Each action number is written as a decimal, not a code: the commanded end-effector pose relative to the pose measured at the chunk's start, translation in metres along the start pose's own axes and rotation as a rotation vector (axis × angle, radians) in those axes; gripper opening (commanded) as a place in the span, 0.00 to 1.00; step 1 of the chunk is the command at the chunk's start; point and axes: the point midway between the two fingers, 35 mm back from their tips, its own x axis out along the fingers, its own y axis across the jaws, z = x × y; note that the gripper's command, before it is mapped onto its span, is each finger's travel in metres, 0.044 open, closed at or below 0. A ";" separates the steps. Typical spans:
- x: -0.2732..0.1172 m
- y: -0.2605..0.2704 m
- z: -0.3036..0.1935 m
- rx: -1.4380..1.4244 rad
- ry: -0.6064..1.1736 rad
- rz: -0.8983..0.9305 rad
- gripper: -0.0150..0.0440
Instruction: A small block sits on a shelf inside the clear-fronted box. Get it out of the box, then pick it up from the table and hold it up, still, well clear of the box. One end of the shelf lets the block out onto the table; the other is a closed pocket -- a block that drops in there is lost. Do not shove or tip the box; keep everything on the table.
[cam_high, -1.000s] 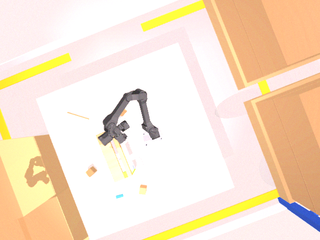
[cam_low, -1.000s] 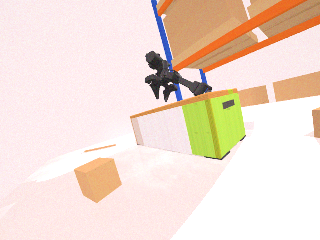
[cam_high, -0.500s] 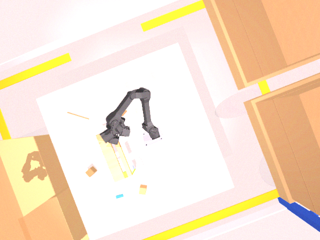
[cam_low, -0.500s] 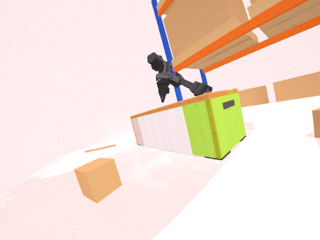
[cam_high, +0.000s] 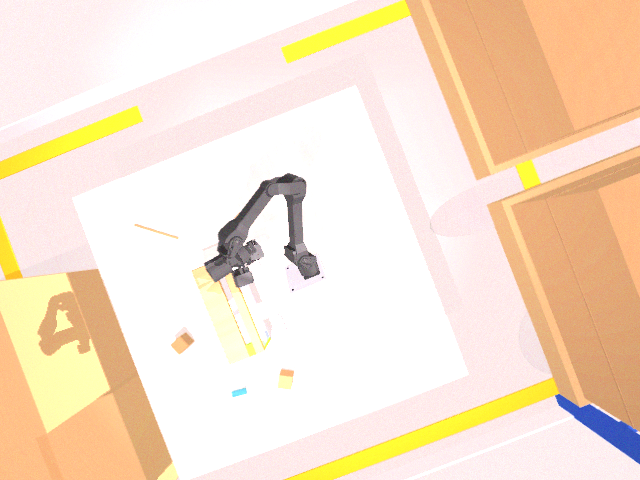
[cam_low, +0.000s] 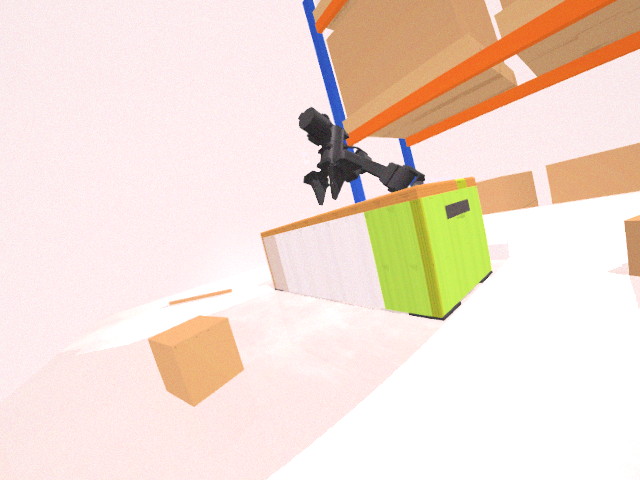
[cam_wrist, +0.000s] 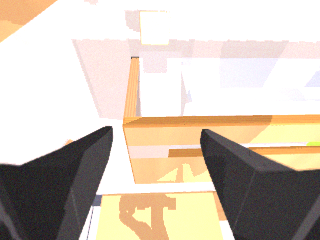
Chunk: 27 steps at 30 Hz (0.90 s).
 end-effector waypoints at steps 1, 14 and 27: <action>0.001 0.000 0.002 -0.053 0.003 0.005 0.74; 0.016 0.000 0.007 0.831 -0.014 0.004 0.74; 0.036 0.003 0.016 2.003 -0.026 0.029 0.74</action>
